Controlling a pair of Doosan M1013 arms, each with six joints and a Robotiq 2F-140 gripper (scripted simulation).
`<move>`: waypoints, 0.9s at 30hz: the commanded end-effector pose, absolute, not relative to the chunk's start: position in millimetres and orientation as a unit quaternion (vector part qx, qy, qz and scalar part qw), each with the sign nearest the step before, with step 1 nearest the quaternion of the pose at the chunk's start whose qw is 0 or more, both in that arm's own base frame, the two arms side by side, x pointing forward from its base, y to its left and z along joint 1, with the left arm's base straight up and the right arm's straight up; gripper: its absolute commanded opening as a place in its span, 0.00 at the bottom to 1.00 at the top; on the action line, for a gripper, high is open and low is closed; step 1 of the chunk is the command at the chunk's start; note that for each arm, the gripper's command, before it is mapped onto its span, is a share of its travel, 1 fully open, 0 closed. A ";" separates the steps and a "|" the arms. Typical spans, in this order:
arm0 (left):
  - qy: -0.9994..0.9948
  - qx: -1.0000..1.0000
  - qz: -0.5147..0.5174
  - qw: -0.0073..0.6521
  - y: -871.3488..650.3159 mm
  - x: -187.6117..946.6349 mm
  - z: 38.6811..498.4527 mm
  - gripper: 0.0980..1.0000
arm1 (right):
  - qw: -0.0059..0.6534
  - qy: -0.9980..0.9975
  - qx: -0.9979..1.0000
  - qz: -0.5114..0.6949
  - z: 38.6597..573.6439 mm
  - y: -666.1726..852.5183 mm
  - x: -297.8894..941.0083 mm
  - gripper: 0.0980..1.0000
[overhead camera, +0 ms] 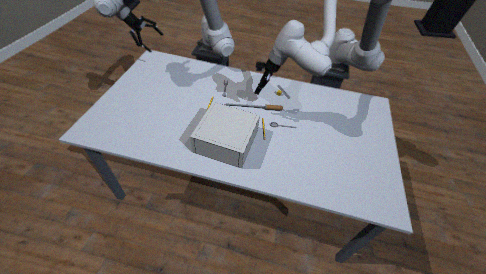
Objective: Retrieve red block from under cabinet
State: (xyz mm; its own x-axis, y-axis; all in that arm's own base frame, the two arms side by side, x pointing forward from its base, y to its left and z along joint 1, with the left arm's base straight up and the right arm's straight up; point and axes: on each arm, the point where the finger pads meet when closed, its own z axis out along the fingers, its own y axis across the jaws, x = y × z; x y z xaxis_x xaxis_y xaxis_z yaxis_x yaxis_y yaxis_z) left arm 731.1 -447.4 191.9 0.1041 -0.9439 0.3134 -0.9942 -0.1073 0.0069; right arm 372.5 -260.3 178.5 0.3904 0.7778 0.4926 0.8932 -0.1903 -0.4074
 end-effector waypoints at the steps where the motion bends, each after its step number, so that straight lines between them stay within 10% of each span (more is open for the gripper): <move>1: -0.685 0.724 0.055 0.058 -400.5 686.6 194.7 0.00 | 0.321 -0.476 -0.817 -0.061 185.1 -274.6 348.2 1.00; 27: -0.702 0.712 -0.001 0.000 -344.6 657.6 203.7 0.00 | 0.271 0.020 -0.961 0.055 211.2 -321.7 214.6 1.00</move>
State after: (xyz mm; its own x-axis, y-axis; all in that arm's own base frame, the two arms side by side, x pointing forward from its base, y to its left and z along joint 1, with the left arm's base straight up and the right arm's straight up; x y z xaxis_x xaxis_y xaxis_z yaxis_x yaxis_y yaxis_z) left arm 661.7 -346.8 202.0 0.0136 -0.9999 0.0014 -0.9999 -0.0136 -0.0012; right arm 236.0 -317.5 207.1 0.9922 0.1173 -0.0432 0.0743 -0.8317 -0.5502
